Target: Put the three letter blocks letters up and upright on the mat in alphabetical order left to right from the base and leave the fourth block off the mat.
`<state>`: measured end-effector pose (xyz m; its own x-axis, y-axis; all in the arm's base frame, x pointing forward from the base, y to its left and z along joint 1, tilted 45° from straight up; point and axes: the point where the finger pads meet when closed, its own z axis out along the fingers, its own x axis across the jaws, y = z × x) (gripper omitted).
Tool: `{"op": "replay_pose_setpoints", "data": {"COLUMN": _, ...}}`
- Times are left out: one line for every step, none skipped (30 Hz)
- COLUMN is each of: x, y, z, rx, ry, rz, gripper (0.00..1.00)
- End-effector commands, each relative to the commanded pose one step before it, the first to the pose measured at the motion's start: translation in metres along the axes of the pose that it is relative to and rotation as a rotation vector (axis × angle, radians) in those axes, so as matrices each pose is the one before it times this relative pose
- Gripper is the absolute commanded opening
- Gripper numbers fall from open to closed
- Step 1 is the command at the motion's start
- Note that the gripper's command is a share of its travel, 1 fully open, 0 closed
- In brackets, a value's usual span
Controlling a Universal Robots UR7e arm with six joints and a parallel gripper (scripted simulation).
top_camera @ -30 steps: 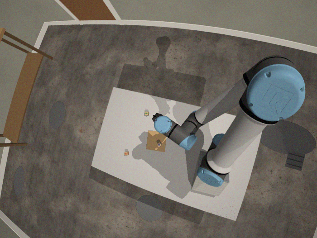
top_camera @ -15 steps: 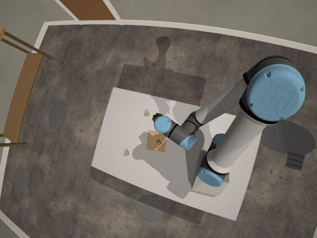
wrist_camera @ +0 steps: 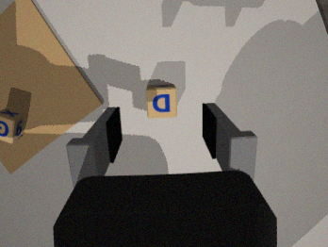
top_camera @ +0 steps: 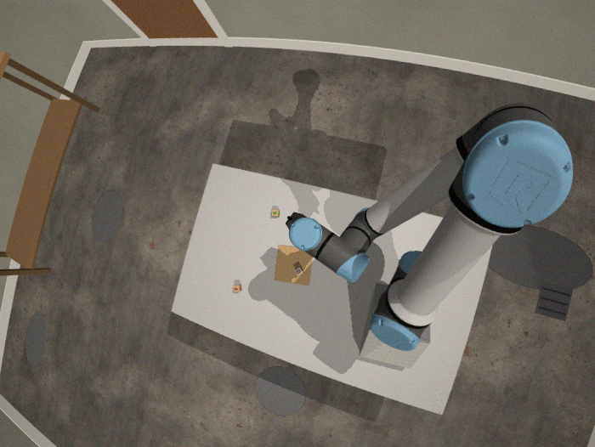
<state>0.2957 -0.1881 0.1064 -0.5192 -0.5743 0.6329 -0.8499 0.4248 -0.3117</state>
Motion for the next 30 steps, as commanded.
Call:
{"op": "replay_pose_setpoints", "data": {"x": -0.00063, "y": 0.00269, "z": 0.00287, "rx": -0.00595, "ry": 0.00008, "rz": -0.00268, "gripper": 1.0}}
{"op": "replay_pose_setpoints", "data": {"x": -0.00005, "y": 0.00016, "z": 0.00045, "rx": -0.0002, "ry": -0.00009, "rz": -0.0002, "gripper": 1.0}}
{"op": "replay_pose_setpoints", "data": {"x": -0.00001, "y": 0.0, "z": 0.00047, "rx": 0.00001, "ry": -0.00012, "rz": -0.00001, "gripper": 1.0}}
{"op": "replay_pose_setpoints", "data": {"x": -0.00001, "y": 0.0, "z": 0.00056, "rx": 0.00001, "ry": -0.00013, "rz": -0.00002, "gripper": 1.0}}
{"op": "replay_pose_setpoints", "data": {"x": 0.0, "y": 0.0, "z": 0.0, "rx": 0.0, "ry": 0.0, "rz": 0.0, "gripper": 1.0}}
{"op": "replay_pose_setpoints", "data": {"x": 0.0, "y": 0.0, "z": 0.0, "rx": 0.0, "ry": 0.0, "rz": 0.0, "gripper": 1.0}}
{"op": "replay_pose_setpoints", "data": {"x": 0.00005, "y": -0.00012, "z": 0.0006, "rx": 0.00017, "ry": -0.00001, "rz": 0.00012, "gripper": 1.0}}
{"op": "replay_pose_setpoints", "data": {"x": -0.00004, "y": 0.00012, "z": 0.00076, "rx": -0.00013, "ry": -0.00015, "rz": -0.00016, "gripper": 1.0}}
{"op": "replay_pose_setpoints", "data": {"x": -0.00001, "y": 0.00001, "z": 0.0008, "rx": 0.00002, "ry": -0.00018, "rz": -0.00003, "gripper": 1.0}}
{"op": "replay_pose_setpoints", "data": {"x": -0.00002, "y": 0.0, "z": 0.0009, "rx": 0.0, "ry": -0.00012, "rz": 0.0, "gripper": 1.0}}
{"op": "replay_pose_setpoints", "data": {"x": 0.00001, "y": -0.00001, "z": 0.00098, "rx": 0.0, "ry": -0.00002, "rz": 0.0, "gripper": 1.0}}
{"op": "replay_pose_setpoints", "data": {"x": 0.00001, "y": 0.0, "z": 0.00106, "rx": 0.0, "ry": -0.00001, "rz": 0.0, "gripper": 1.0}}
{"op": "replay_pose_setpoints", "data": {"x": 0.00002, "y": 0.0, "z": 0.00114, "rx": 0.00001, "ry": -0.00001, "rz": 0.0, "gripper": 1.0}}
{"op": "replay_pose_setpoints", "data": {"x": 0.00002, "y": 0.00001, "z": 0.00121, "rx": 0.00001, "ry": -0.00001, "rz": 0.0, "gripper": 1.0}}
{"op": "replay_pose_setpoints", "data": {"x": 0.00001, "y": -0.00001, "z": 0.00128, "rx": -0.00001, "ry": -0.00002, "rz": 0.0, "gripper": 1.0}}
{"op": "replay_pose_setpoints", "data": {"x": 0.00002, "y": 0.0, "z": 0.00134, "rx": 0.0, "ry": -0.00001, "rz": 0.0, "gripper": 1.0}}
{"op": "replay_pose_setpoints", "data": {"x": 0.00003, "y": 0.00001, "z": 0.0014, "rx": 0.00001, "ry": 0.0, "rz": 0.0, "gripper": 1.0}}
{"op": "replay_pose_setpoints", "data": {"x": 0.00002, "y": 0.0, "z": 0.00146, "rx": 0.0, "ry": -0.00002, "rz": 0.0, "gripper": 1.0}}
{"op": "replay_pose_setpoints", "data": {"x": 0.00002, "y": -0.00001, "z": 0.00151, "rx": 0.0, "ry": -0.00002, "rz": 0.0, "gripper": 1.0}}
{"op": "replay_pose_setpoints", "data": {"x": 0.00003, "y": 0.00001, "z": 0.00154, "rx": 0.00001, "ry": -0.00001, "rz": 0.0, "gripper": 1.0}}
{"op": "replay_pose_setpoints", "data": {"x": 0.00002, "y": 0.0, "z": 0.00158, "rx": 0.0, "ry": -0.00001, "rz": 0.0, "gripper": 1.0}}
{"op": "replay_pose_setpoints", "data": {"x": 0.0, "y": 0.0, "z": 0.0, "rx": 0.0, "ry": 0.0, "rz": 0.0, "gripper": 1.0}}
{"op": "replay_pose_setpoints", "data": {"x": 0.0, "y": 0.0, "z": 0.0, "rx": 0.0, "ry": 0.0, "rz": 0.0, "gripper": 1.0}}
{"op": "replay_pose_setpoints", "data": {"x": 0.00002, "y": -0.00001, "z": 0.00161, "rx": 0.0, "ry": -0.00002, "rz": 0.0, "gripper": 1.0}}
{"op": "replay_pose_setpoints", "data": {"x": 0.00003, "y": 0.0, "z": 0.00162, "rx": 0.00001, "ry": -0.00001, "rz": 0.0, "gripper": 1.0}}
{"op": "replay_pose_setpoints", "data": {"x": 0.00002, "y": 0.0, "z": 0.00164, "rx": 0.0, "ry": -0.00002, "rz": 0.0, "gripper": 1.0}}
{"op": "replay_pose_setpoints", "data": {"x": 0.00002, "y": -0.00001, "z": 0.00165, "rx": 0.0, "ry": -0.00002, "rz": 0.0, "gripper": 1.0}}
{"op": "replay_pose_setpoints", "data": {"x": 0.00003, "y": 0.00001, "z": 0.00164, "rx": 0.00001, "ry": -0.00001, "rz": 0.0, "gripper": 1.0}}
{"op": "replay_pose_setpoints", "data": {"x": 0.00002, "y": 0.0, "z": 0.00164, "rx": 0.0, "ry": -0.00002, "rz": 0.0, "gripper": 1.0}}
{"op": "replay_pose_setpoints", "data": {"x": 0.00002, "y": -0.00001, "z": 0.00162, "rx": 0.0, "ry": -0.00002, "rz": 0.0, "gripper": 1.0}}
